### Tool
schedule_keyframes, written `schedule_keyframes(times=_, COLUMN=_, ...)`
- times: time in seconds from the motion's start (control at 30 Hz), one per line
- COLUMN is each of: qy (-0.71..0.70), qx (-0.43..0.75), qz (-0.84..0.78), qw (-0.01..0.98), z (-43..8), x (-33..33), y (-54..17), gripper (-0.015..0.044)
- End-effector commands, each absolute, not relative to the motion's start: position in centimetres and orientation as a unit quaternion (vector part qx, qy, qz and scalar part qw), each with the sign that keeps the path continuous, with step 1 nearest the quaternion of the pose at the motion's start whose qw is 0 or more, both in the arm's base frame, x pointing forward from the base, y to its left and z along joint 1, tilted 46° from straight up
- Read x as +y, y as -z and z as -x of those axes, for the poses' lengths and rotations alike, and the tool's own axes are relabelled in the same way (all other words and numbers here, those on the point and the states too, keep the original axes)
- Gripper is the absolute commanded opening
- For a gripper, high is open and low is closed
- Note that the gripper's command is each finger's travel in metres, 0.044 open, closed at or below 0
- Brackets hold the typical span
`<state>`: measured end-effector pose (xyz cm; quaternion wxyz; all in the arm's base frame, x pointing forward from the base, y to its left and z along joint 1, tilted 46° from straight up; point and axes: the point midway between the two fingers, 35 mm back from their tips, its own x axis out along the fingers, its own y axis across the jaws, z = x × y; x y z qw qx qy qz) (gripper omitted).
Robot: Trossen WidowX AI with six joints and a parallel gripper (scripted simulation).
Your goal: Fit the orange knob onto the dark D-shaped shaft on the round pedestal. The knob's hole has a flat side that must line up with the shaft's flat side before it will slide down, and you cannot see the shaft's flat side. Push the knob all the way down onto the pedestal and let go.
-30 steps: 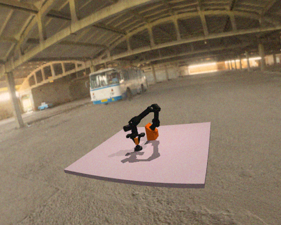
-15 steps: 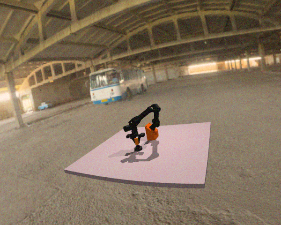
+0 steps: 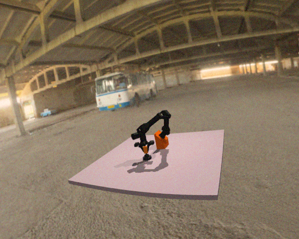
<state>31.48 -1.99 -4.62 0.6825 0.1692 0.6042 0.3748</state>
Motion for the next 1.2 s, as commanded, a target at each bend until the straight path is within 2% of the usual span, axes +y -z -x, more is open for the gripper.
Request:
schedule_keyframes(times=0.0, qy=-0.4, qx=0.587, qz=-0.14, qw=0.69, z=-31.69, x=-2.0, y=4.67, gripper=0.0)
schedule_keyframes(times=1.17, qy=-0.403, qx=0.585, qz=-0.137, qw=0.69, z=-31.38, x=-2.02, y=4.45, gripper=0.0)
